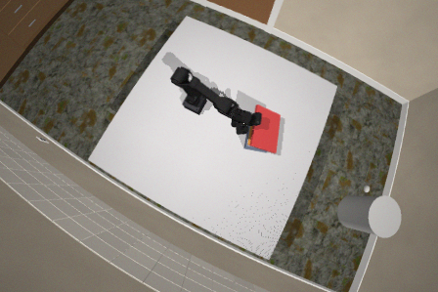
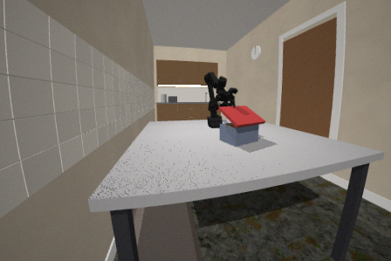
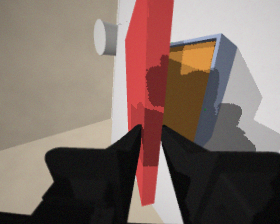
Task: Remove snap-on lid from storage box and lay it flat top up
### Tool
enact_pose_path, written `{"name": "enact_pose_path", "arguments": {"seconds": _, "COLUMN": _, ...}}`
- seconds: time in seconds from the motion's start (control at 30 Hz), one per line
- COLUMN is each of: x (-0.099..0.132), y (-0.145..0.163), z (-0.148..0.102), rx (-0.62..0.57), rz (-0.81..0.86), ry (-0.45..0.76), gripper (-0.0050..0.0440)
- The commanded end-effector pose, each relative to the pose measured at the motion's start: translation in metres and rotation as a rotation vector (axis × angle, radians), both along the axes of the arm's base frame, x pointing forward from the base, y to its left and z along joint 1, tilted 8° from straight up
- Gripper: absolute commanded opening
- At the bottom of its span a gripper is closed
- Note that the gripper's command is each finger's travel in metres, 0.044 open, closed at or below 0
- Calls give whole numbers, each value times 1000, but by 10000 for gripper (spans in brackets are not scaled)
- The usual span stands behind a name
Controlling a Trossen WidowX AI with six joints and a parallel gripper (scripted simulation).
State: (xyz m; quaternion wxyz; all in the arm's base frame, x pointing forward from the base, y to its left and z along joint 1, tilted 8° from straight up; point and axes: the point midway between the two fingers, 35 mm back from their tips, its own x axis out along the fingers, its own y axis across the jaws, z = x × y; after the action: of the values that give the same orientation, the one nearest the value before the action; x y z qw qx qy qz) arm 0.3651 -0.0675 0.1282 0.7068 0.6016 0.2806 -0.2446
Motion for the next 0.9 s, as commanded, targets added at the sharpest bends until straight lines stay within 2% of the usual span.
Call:
{"name": "enact_pose_path", "arguments": {"seconds": 0.0, "x": 4, "y": 0, "z": 19, "rx": -6, "rz": -3, "ry": -34, "gripper": -50}}
{"name": "enact_pose_path", "arguments": {"seconds": 0.57, "x": 5, "y": 3, "z": 40, "rx": -6, "rz": -3, "ry": -34, "gripper": -50}}
{"name": "enact_pose_path", "arguments": {"seconds": 0.87, "x": 5, "y": 3, "z": 40, "rx": -6, "rz": -3, "ry": -34, "gripper": -50}}
